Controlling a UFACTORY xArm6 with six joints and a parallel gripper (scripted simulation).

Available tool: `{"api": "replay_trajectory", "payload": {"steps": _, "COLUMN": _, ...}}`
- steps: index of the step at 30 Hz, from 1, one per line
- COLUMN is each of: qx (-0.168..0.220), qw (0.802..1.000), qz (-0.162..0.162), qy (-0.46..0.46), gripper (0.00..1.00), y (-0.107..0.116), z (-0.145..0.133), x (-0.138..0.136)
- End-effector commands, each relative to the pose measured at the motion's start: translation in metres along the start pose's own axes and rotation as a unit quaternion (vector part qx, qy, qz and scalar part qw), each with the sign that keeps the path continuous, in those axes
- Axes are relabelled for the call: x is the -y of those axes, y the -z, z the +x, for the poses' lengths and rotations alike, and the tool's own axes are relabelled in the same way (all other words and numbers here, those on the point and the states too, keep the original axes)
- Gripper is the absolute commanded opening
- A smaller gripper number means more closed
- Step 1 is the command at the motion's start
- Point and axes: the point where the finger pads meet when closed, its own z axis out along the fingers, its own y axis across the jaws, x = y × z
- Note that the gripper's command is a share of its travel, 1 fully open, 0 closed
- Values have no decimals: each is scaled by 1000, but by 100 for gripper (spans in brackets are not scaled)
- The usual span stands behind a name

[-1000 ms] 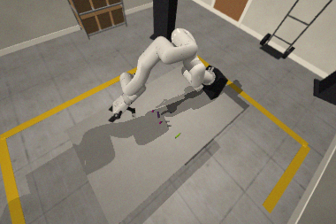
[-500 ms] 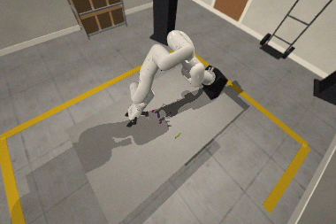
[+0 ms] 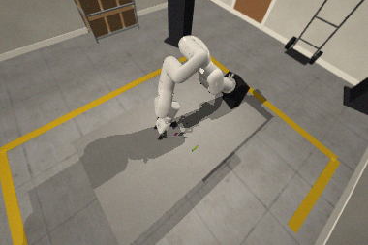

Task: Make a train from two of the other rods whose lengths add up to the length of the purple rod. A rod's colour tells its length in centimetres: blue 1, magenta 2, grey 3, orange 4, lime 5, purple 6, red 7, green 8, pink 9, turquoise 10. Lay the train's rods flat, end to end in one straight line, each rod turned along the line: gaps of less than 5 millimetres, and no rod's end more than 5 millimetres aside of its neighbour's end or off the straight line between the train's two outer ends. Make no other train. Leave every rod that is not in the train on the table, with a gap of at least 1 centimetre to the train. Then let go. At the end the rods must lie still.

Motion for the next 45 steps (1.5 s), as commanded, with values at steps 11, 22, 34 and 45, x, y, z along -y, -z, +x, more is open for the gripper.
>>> {"api": "replay_trajectory", "payload": {"steps": 11, "qx": -101, "qw": 993, "qz": 15, "qy": 58, "gripper": 100, "y": 7, "z": 131, "x": 6}}
{"api": "replay_trajectory", "payload": {"steps": 22, "qx": -177, "qw": 978, "qz": 22, "qy": 108, "gripper": 100, "y": 34, "z": 223, "x": 17}}
{"api": "replay_trajectory", "payload": {"steps": 34, "qx": -245, "qw": 956, "qz": 25, "qy": 158, "gripper": 100, "y": 73, "z": 299, "x": 32}}
{"api": "replay_trajectory", "payload": {"steps": 45, "qx": -245, "qw": 956, "qz": 25, "qy": 158, "gripper": 100, "y": 73, "z": 300, "x": 32}}
